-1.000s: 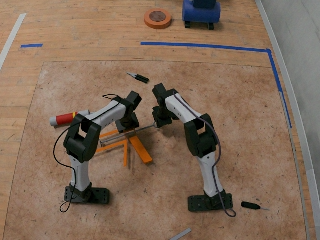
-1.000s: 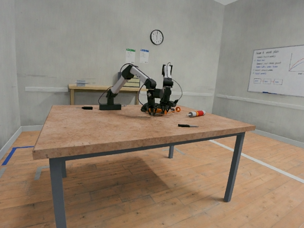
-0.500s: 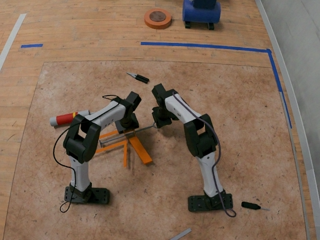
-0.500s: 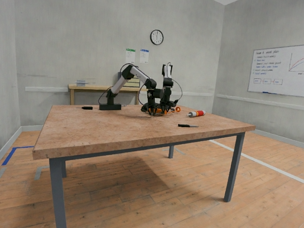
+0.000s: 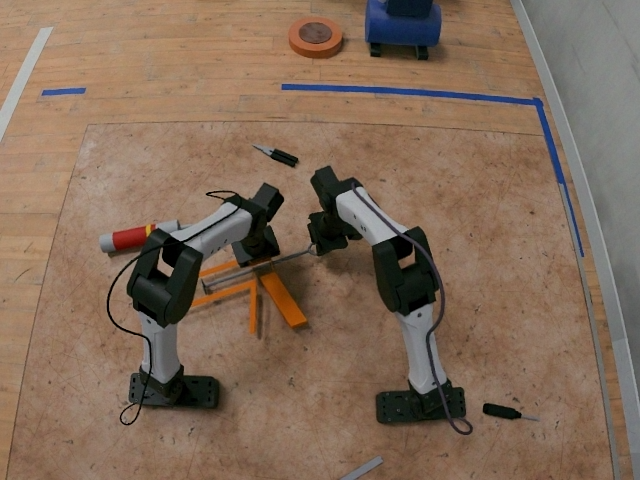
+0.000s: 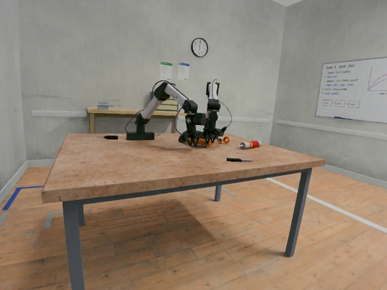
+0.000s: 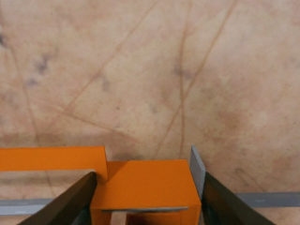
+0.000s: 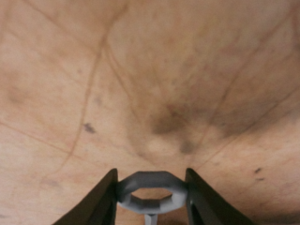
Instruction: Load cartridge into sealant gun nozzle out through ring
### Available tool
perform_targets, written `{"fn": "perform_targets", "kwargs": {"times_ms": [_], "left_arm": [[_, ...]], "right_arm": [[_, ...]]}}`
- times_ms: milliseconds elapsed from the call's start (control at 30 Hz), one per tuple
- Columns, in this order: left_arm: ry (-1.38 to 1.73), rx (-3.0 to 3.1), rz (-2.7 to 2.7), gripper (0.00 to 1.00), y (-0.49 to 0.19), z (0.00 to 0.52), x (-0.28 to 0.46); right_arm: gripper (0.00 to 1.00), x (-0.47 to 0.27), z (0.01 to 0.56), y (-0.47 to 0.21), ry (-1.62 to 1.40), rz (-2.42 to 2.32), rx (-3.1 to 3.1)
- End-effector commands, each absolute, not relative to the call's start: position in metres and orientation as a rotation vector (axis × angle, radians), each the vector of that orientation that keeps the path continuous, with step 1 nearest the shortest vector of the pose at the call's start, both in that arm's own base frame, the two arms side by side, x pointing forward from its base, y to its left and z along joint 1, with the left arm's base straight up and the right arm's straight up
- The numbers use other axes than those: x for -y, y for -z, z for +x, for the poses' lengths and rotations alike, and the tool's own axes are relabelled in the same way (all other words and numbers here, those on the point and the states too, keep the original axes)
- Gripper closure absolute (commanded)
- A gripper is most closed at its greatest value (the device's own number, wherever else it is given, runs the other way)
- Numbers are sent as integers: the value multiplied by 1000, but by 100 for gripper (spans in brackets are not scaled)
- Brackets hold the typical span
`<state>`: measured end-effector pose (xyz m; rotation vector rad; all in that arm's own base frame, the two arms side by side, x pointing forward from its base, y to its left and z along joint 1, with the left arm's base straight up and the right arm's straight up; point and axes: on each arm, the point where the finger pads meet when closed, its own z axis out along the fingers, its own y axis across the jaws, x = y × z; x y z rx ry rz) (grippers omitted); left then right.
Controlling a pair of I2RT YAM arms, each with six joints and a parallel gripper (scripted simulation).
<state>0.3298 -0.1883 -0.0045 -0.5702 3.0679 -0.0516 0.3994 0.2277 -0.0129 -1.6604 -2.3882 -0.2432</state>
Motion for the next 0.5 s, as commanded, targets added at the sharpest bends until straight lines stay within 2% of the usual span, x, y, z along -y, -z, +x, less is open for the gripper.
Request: {"fn": "perform_targets", "kwargs": {"times_ms": [0,400,433,467], "left_arm": [[-4,-3063,-573,99,-6,330,176],[-4,-3063,-573,99,-6,330,176],[-4,-3063,-573,99,-6,330,176],[-4,-3063,-573,99,-6,330,176]], "right_arm": [[100,-204,406,-6,253,-1664,2417],[100,-177,410,12,226,-1669,2404],[100,-185,413,5,263,-1663,2412],[100,-224,407,-21,391,-1607,2366]]}}
